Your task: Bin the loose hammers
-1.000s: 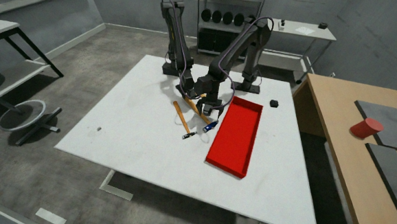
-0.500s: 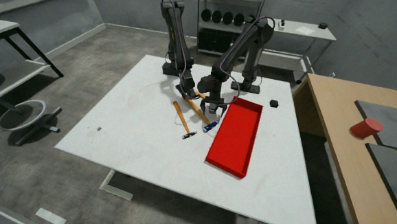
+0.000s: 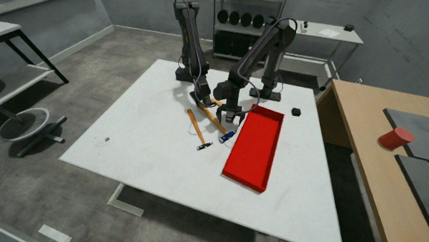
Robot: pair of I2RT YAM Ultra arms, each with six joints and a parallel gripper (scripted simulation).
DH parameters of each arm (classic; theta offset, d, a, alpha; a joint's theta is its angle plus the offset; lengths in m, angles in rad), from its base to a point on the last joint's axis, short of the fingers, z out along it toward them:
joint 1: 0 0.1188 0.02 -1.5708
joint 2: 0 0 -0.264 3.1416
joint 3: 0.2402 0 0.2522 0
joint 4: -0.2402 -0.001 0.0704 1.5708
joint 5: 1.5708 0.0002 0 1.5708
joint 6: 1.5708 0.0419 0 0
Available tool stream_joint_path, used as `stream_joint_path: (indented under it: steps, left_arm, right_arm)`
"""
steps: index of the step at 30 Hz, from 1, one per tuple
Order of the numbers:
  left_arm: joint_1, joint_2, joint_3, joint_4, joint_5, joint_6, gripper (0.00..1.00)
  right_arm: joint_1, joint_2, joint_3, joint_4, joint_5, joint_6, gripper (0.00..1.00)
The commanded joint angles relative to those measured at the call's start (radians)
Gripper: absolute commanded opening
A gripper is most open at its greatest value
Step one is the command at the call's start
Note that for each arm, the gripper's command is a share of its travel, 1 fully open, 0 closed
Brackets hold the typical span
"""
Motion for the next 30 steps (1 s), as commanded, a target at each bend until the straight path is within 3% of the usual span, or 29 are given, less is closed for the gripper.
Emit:
stream_joint_path:
  steps: [1, 2, 3, 4, 21, 25, 30]
  left_arm:
    - [-0.001, -0.028, 0.002, 0.022, -0.016, -0.006, 1.0]
    - [-0.001, -0.028, 0.002, 0.022, -0.016, -0.006, 1.0]
    - [-0.001, -0.028, 0.002, 0.022, -0.016, -0.006, 1.0]
    - [-0.001, -0.028, 0.002, 0.022, -0.016, -0.006, 1.0]
    - [-0.001, -0.028, 0.002, 0.022, -0.016, -0.006, 1.0]
    - [-0.001, -0.028, 0.002, 0.022, -0.016, -0.006, 1.0]
    - [-0.001, -0.028, 0.002, 0.022, -0.016, -0.006, 1.0]
  right_arm:
    - [-0.005, 0.001, 0.003, -0.01, -0.004, -0.001, 0.45]
    - [-0.005, 0.001, 0.003, -0.01, -0.004, -0.001, 0.45]
    - [-0.003, -0.001, 0.019, -0.024, -0.004, 0.003, 0.57]
    - [-0.002, -0.004, 0.023, -0.026, -0.004, 0.007, 0.58]
    - [0.014, -0.071, 0.079, -0.104, -0.013, 0.01, 0.58]
    - [0.014, -0.098, 0.107, -0.157, -0.013, 0.007, 1.0]
    - [0.013, -0.15, 0.17, -0.27, -0.013, 0.007, 1.0]
